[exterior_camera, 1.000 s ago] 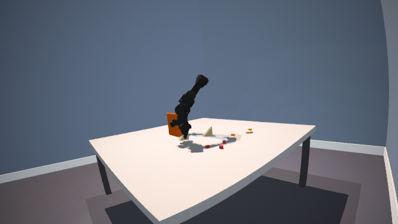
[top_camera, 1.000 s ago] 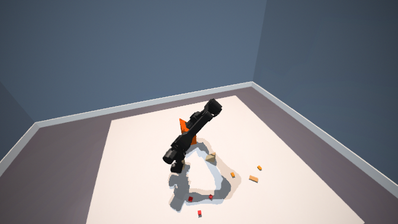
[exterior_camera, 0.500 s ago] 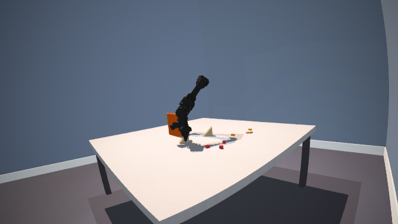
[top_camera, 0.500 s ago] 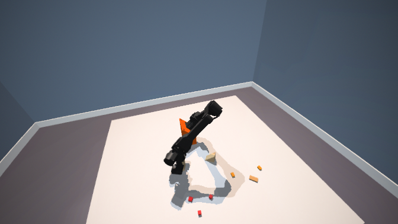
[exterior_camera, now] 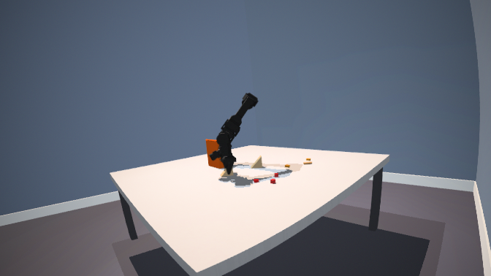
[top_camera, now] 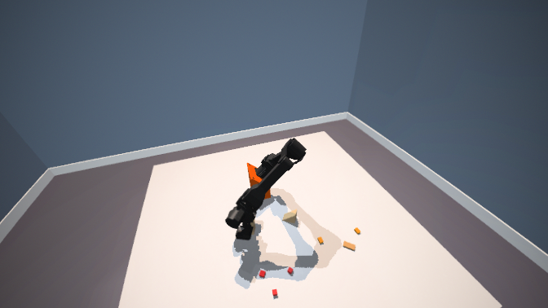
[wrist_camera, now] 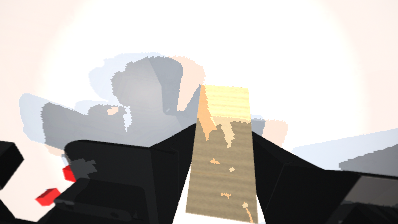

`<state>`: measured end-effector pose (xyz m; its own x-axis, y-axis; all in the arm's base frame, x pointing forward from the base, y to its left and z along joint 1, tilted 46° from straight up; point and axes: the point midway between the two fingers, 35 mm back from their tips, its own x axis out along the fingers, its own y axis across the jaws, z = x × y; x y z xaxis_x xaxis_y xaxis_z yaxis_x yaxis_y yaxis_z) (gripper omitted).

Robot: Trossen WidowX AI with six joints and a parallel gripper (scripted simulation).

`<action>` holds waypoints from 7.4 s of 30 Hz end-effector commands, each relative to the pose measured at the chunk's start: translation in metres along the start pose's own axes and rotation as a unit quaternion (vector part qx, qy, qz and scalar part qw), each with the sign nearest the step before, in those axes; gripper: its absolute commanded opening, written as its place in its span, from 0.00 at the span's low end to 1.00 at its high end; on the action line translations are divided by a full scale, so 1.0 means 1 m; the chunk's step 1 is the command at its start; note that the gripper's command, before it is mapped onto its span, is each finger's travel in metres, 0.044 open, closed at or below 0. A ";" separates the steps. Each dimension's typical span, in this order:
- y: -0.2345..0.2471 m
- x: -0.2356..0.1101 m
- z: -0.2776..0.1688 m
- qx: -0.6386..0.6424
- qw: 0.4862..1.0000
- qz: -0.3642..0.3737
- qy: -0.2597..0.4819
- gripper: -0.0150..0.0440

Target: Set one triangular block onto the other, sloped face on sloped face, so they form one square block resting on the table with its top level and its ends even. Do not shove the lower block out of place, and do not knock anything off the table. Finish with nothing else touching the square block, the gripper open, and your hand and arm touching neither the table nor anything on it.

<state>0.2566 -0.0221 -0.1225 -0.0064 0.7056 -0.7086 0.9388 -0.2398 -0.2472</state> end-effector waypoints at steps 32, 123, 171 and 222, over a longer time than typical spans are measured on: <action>0.003 -0.055 0.001 -0.005 1.000 0.006 0.000 1.00; 0.004 -0.036 -0.045 -0.961 0.003 -0.276 0.003 1.00; -0.001 0.006 -0.018 -0.961 -0.001 -0.276 0.004 0.52; 0.001 -0.028 0.036 -0.990 0.001 0.143 0.001 0.25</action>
<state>0.2460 -0.0612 -0.1219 0.0533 0.8249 -0.5627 -0.9377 0.2352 0.2559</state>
